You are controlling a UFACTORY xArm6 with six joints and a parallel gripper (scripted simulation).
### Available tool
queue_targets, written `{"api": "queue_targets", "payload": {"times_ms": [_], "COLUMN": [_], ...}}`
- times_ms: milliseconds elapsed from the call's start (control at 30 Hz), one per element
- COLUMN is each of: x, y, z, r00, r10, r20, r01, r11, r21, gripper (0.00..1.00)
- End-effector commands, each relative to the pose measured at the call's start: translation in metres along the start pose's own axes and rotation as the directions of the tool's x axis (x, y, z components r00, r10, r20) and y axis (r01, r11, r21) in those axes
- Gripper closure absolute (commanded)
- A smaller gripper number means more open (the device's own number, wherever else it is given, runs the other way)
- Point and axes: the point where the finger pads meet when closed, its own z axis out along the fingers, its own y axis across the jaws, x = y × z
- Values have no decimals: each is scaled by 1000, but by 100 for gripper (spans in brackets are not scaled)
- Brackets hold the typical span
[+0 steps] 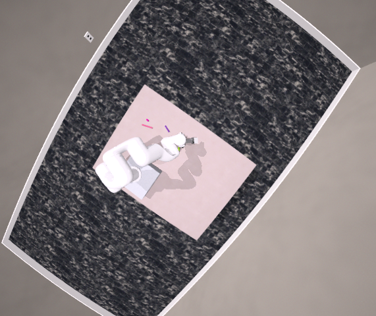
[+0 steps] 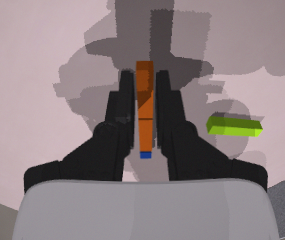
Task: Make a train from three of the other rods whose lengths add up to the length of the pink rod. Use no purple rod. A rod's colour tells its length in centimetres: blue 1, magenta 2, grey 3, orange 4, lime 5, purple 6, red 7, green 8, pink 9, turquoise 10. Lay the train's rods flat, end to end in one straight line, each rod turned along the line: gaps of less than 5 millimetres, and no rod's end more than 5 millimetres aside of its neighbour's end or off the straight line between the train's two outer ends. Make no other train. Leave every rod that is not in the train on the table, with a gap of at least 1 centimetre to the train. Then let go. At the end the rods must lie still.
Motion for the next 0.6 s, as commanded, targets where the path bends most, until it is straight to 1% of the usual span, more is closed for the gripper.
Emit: {"api": "queue_targets", "payload": {"times_ms": [0,67,100,567], "x": [1,1,1,1], "y": [-1,-1,-1,-1], "z": [-1,-1,-1,-3], "r00": [1000,1000,1000,1000], "r10": [0,0,0,0], "r20": [-4,-4,-4,-4], "r01": [0,0,0,0], "r11": [1000,1000,1000,1000], "r21": [2,2,2,2], "gripper": [80,80,76,76]}}
